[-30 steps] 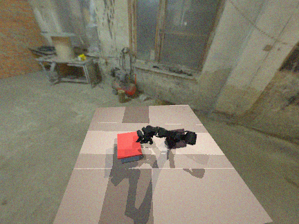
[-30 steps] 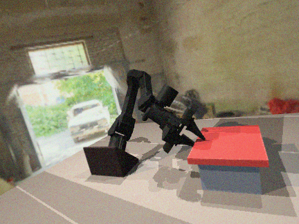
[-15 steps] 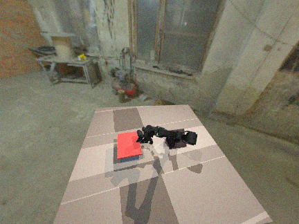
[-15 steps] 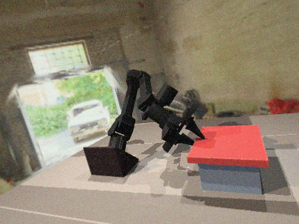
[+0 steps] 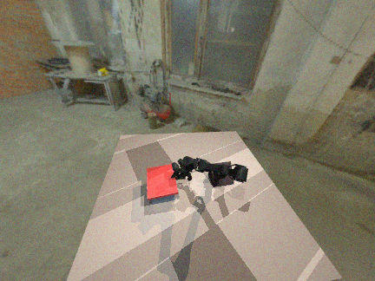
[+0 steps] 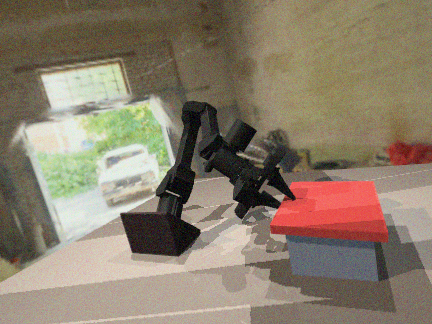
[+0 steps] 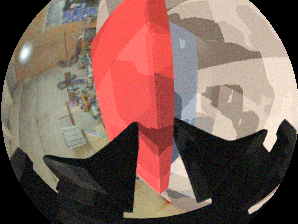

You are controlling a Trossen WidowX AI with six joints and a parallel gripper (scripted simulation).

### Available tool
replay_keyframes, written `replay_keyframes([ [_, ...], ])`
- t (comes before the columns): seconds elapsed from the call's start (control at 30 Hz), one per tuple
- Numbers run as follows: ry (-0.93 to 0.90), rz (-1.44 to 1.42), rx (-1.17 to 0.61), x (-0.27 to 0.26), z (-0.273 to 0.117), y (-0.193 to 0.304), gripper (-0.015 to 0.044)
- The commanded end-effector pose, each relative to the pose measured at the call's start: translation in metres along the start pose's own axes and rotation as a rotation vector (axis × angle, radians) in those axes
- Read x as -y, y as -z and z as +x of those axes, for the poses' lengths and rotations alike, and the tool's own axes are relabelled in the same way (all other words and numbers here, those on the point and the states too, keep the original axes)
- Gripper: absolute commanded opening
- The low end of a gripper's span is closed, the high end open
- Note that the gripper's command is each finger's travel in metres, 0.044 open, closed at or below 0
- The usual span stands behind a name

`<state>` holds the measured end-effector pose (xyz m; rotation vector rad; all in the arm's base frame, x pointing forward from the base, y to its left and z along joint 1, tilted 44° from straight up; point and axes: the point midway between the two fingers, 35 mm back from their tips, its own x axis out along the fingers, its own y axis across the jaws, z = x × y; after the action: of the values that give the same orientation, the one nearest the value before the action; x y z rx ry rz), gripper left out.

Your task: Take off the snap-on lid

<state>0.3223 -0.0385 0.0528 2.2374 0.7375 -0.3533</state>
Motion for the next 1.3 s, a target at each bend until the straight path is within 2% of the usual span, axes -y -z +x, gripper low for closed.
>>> replay_keyframes([
  [0.0, -0.005, -0.004, 0.001, -0.0023, -0.002, -0.0001, 0.0],
  [1.27, -0.006, 0.0, 0.001, -0.0051, -0.0013, -0.0003, 0.0],
])
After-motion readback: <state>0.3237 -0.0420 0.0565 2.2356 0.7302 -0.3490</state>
